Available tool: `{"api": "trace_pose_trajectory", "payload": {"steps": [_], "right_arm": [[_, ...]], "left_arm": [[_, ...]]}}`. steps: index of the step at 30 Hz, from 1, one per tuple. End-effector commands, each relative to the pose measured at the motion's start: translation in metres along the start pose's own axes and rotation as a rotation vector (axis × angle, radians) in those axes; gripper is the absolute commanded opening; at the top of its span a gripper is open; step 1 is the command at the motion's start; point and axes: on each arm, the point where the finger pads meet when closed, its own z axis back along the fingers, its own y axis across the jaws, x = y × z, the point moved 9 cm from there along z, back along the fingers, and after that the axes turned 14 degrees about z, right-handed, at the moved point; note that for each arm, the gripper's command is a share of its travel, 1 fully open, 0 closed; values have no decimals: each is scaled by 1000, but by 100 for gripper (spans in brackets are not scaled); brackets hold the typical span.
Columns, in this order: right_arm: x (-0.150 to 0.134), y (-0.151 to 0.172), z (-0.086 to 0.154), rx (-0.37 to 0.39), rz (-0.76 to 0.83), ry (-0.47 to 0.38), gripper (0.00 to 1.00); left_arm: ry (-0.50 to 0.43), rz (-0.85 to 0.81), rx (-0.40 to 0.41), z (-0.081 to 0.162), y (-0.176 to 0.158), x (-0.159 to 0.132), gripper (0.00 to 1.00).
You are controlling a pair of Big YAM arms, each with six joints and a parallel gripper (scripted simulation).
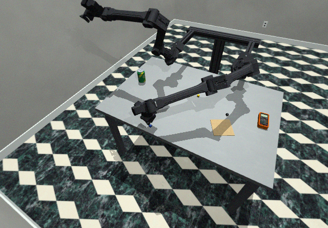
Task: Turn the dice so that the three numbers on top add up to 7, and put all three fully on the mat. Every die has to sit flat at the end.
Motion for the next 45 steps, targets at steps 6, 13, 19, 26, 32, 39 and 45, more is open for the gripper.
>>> {"api": "trace_pose_trajectory", "payload": {"steps": [6,13,19,26,32,39,45], "right_arm": [[34,-12,3,-26,0,-58,100],[34,-12,3,-26,0,-58,100],[34,-12,3,-26,0,-58,100],[34,-12,3,-26,0,-58,100],[34,-12,3,-26,0,-58,100],[34,-12,3,-26,0,-58,100],[34,-12,3,-26,0,-58,100]], "left_arm": [[15,-8,-21,-27,-2,-4,30],[17,-11,-25,-29,-4,-4,30],[18,-10,-25,-29,-4,-4,30],[18,-11,-26,-31,-6,-3,30],[3,25,-4,-13,11,-15,30],[14,6,-19,-23,-2,-9,30],[11,10,-16,-23,0,-8,30]]}}
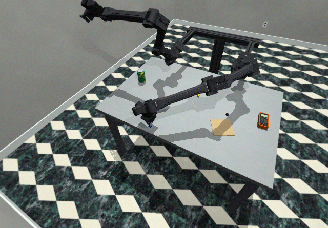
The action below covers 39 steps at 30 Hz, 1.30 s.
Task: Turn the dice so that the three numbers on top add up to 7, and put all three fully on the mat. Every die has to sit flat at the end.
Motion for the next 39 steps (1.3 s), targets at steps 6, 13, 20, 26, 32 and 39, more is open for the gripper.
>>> {"api": "trace_pose_trajectory", "payload": {"steps": [6,13,20,26,32,39], "right_arm": [[34,-12,3,-26,0,-58,100],[34,-12,3,-26,0,-58,100],[34,-12,3,-26,0,-58,100],[34,-12,3,-26,0,-58,100],[34,-12,3,-26,0,-58,100],[34,-12,3,-26,0,-58,100]], "left_arm": [[6,22,-9,-13,6,-8,30],[1,28,-3,-11,12,-8,30],[4,18,-7,-11,14,-9,30],[4,19,-7,-11,14,-9,30],[4,19,-7,-11,14,-9,30],[4,18,-7,-11,15,-10,30]]}}
